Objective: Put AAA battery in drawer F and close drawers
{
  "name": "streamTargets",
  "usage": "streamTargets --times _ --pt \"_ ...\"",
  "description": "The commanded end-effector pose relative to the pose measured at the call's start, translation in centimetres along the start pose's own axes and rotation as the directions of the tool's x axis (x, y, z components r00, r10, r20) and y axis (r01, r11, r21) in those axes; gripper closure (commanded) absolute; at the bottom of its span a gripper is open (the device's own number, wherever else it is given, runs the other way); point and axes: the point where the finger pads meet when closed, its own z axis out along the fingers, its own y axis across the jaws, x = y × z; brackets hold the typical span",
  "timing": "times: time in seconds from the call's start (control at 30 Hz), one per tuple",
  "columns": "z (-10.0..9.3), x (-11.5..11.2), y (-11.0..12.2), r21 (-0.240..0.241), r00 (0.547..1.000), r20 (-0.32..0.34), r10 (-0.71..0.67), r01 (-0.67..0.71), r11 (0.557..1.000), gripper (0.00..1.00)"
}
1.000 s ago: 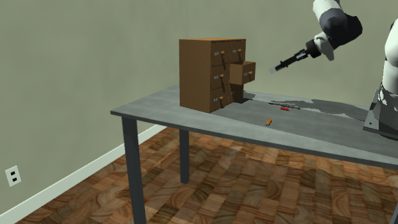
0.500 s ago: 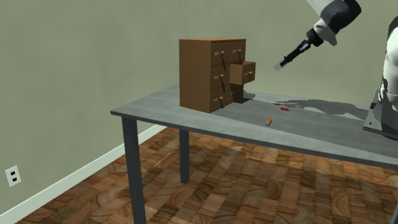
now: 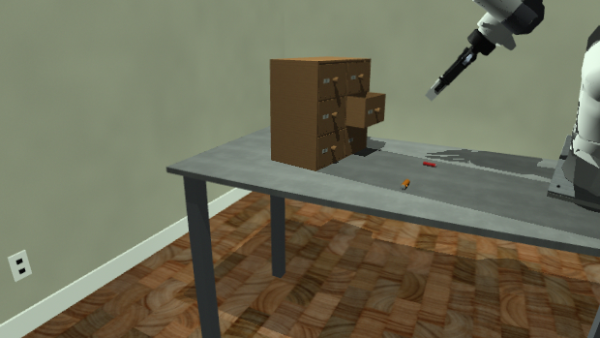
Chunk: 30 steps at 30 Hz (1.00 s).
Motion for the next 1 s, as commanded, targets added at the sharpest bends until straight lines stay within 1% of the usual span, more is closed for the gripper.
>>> streamTargets --times 0.0,0.13,0.27,0.4,0.47,0.5,0.67,0.8,0.83,0.97 --pt "-1.5 0.2 0.5 -0.034 0.963 -0.225 0.15 -0.162 0.986 0.8" --pt "-3.4 0.4 0.5 -0.03 0.959 -0.269 0.093 -0.105 0.994 0.8" --pt "-4.9 0.6 0.5 -0.027 0.944 -0.325 0.054 -0.066 0.997 0.8" --pt "-5.8 0.7 0.5 -0.03 0.917 -0.396 0.037 -0.053 0.998 0.8" --pt "-5.8 0.7 0.5 -0.03 0.917 -0.396 0.037 -0.053 0.998 0.8" --pt "-5.9 0.7 0.5 -0.035 0.894 -0.445 0.047 -0.069 0.997 0.8" --pt "-6.3 0.7 0.4 -0.045 0.831 -0.549 0.086 -0.132 0.99 0.8" --pt "-6.3 0.7 0.4 -0.042 0.771 -0.62 0.142 -0.214 0.976 0.8" --pt "-6.3 0.7 0.4 -0.038 0.755 -0.636 0.159 -0.237 0.971 0.8" --pt "-6.3 0.7 0.4 -0.037 0.751 -0.64 0.163 -0.242 0.969 0.8"
